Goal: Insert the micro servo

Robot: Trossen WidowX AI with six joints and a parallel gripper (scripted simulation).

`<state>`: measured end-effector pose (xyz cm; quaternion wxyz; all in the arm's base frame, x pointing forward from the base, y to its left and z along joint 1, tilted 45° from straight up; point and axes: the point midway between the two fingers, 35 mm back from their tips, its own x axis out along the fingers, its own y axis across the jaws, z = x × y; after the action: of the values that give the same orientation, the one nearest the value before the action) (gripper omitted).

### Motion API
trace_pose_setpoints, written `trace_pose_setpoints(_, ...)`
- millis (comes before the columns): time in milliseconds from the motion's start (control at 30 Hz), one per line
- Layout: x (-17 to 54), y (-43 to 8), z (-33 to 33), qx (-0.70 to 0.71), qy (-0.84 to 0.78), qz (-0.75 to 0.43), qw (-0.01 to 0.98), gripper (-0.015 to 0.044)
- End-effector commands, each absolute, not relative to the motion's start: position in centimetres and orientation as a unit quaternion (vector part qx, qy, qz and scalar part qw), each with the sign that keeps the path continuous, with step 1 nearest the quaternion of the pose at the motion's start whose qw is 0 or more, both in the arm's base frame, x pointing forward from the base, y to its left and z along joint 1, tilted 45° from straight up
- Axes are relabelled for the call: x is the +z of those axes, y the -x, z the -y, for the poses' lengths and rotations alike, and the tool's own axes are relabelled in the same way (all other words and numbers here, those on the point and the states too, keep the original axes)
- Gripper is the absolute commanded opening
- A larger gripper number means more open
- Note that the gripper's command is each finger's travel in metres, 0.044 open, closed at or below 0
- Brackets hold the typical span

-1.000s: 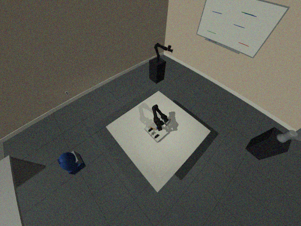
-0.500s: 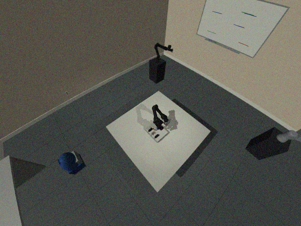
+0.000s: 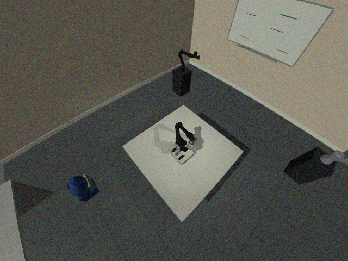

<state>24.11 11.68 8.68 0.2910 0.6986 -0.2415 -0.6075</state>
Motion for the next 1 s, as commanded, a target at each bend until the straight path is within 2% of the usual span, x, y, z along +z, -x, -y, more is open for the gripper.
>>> trace_pose_setpoints(0,9.1,-26.0,-12.1,-0.604,-0.702,0.238,0.292,0.0)
trace_pose_setpoints(533,9.7,-31.6,-12.7,-0.603,-0.703,0.238,0.292,0.0)
trace_pose_setpoints(967,9.0,-32.1,-12.0,-0.603,-0.703,0.239,0.292,0.0)
